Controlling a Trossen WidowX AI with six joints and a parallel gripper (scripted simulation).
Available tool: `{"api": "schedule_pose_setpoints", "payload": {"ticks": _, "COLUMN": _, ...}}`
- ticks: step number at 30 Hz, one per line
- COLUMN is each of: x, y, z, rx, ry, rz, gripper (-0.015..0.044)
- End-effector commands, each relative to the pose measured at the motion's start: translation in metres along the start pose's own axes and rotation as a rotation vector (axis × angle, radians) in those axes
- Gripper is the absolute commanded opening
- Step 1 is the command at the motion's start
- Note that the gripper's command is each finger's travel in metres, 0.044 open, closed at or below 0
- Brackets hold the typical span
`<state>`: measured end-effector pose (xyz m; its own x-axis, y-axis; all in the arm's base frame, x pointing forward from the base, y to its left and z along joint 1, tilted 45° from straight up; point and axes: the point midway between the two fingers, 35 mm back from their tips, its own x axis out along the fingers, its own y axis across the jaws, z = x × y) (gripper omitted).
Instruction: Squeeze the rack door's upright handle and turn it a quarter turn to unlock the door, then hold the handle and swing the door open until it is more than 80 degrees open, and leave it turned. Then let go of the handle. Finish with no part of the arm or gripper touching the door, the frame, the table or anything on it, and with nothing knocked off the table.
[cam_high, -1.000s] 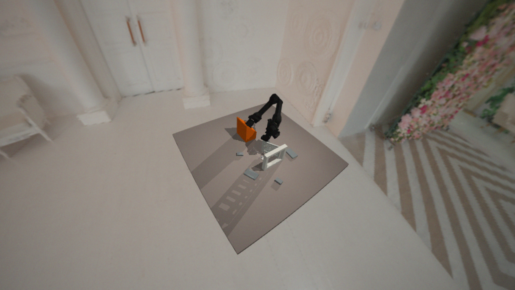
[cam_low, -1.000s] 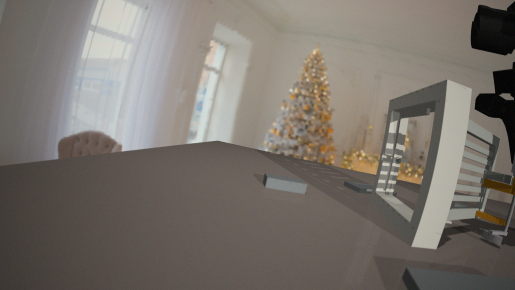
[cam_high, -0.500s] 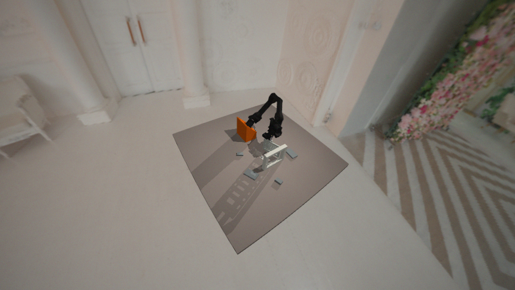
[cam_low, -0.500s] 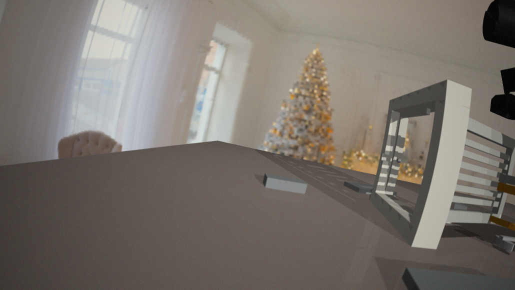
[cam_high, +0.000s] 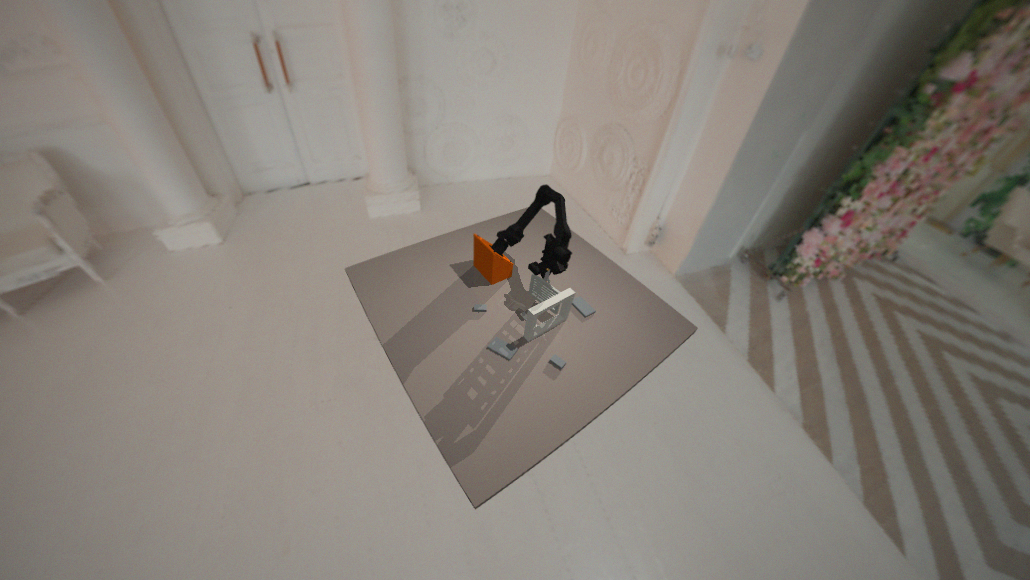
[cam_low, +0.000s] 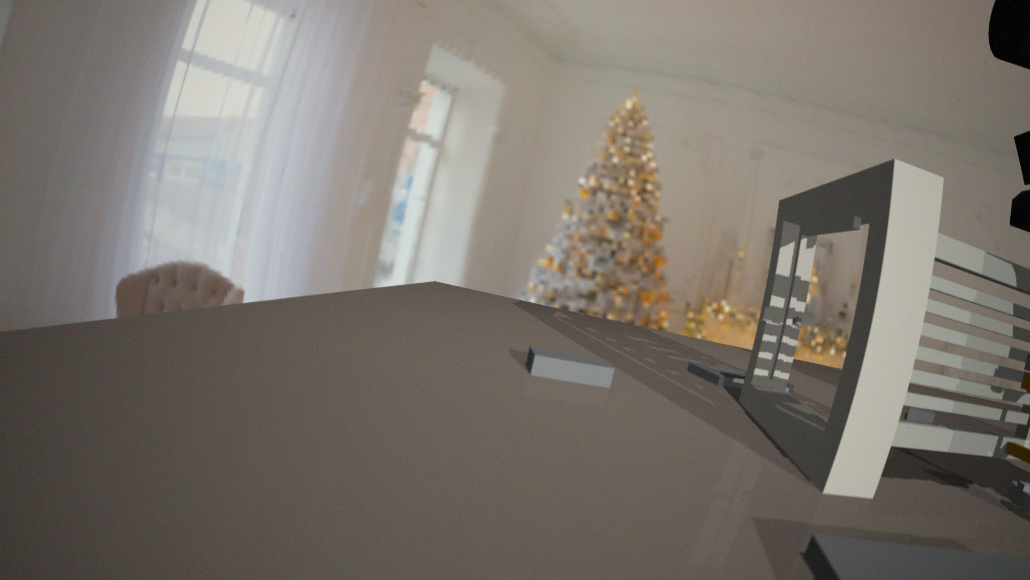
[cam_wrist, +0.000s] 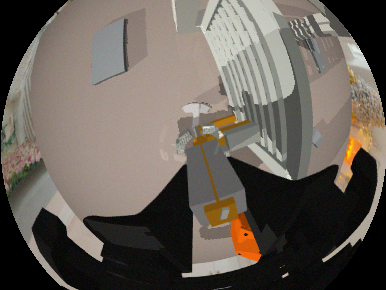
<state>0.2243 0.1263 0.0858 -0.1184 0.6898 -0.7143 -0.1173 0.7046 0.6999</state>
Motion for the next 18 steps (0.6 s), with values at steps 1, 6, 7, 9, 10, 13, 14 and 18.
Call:
{"api": "schedule_pose_setpoints", "payload": {"ticks": 1, "x": -0.001, "y": 0.008, "z": 0.002, "rx": 0.064, "ry": -0.003, "rz": 0.005, "gripper": 0.0026}}
{"api": "schedule_pose_setpoints", "payload": {"ticks": 6, "x": -0.001, "y": 0.018, "z": 0.004, "rx": 0.124, "ry": -0.003, "rz": 0.006, "gripper": 0.0026}}
{"api": "schedule_pose_setpoints", "payload": {"ticks": 7, "x": -0.001, "y": 0.019, "z": 0.005, "rx": 0.134, "ry": -0.003, "rz": 0.006, "gripper": 0.0026}}
{"api": "schedule_pose_setpoints", "payload": {"ticks": 9, "x": -0.001, "y": 0.02, "z": 0.005, "rx": 0.141, "ry": -0.003, "rz": 0.006, "gripper": 0.0026}}
{"api": "schedule_pose_setpoints", "payload": {"ticks": 10, "x": -0.001, "y": 0.02, "z": 0.005, "rx": 0.141, "ry": -0.003, "rz": 0.006, "gripper": 0.0026}}
{"api": "schedule_pose_setpoints", "payload": {"ticks": 13, "x": -0.001, "y": 0.02, "z": 0.005, "rx": 0.141, "ry": -0.003, "rz": 0.006, "gripper": 0.0026}}
{"api": "schedule_pose_setpoints", "payload": {"ticks": 14, "x": -0.001, "y": 0.02, "z": 0.005, "rx": 0.141, "ry": -0.003, "rz": 0.006, "gripper": 0.0026}}
{"api": "schedule_pose_setpoints", "payload": {"ticks": 18, "x": -0.001, "y": 0.02, "z": 0.005, "rx": 0.141, "ry": -0.003, "rz": 0.006, "gripper": 0.0026}}
